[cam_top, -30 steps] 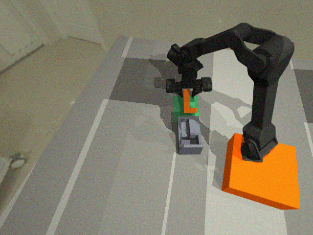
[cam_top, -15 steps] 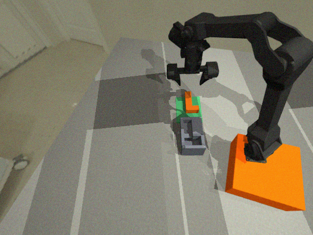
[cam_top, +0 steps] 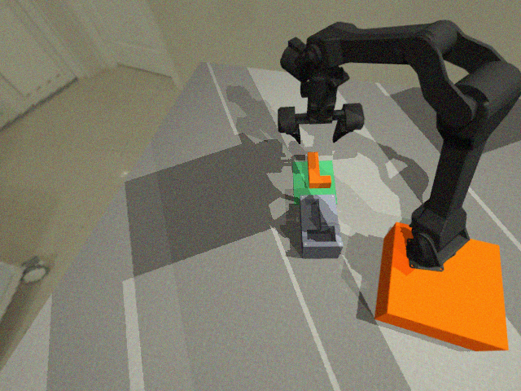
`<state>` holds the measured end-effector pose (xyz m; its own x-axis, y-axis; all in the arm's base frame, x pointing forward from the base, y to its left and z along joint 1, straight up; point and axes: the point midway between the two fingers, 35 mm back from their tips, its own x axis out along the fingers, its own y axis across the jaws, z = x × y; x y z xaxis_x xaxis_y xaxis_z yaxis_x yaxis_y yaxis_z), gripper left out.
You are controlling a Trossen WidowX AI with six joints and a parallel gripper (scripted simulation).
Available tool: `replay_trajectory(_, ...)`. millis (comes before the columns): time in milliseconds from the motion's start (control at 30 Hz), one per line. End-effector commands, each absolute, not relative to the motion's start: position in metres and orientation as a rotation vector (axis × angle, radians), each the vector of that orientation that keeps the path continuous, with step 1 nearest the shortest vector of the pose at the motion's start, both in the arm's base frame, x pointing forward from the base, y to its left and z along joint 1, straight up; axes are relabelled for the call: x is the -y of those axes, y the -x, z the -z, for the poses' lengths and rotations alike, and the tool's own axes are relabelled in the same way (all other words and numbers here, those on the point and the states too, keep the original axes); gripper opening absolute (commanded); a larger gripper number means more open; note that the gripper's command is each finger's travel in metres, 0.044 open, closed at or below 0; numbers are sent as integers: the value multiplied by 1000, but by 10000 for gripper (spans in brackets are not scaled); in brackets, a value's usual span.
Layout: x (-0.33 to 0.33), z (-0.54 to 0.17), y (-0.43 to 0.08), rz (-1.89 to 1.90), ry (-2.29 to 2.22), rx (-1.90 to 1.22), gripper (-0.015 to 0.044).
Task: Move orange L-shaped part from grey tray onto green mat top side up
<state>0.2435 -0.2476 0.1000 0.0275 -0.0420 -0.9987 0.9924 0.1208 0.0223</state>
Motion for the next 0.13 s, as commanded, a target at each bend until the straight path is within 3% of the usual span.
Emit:
replay_trajectory(0, 248, -100, -244, 1122, -1100, -1210, 400)
replay_trajectory(100, 248, -100, -244, 1122, -1100, -1210, 400)
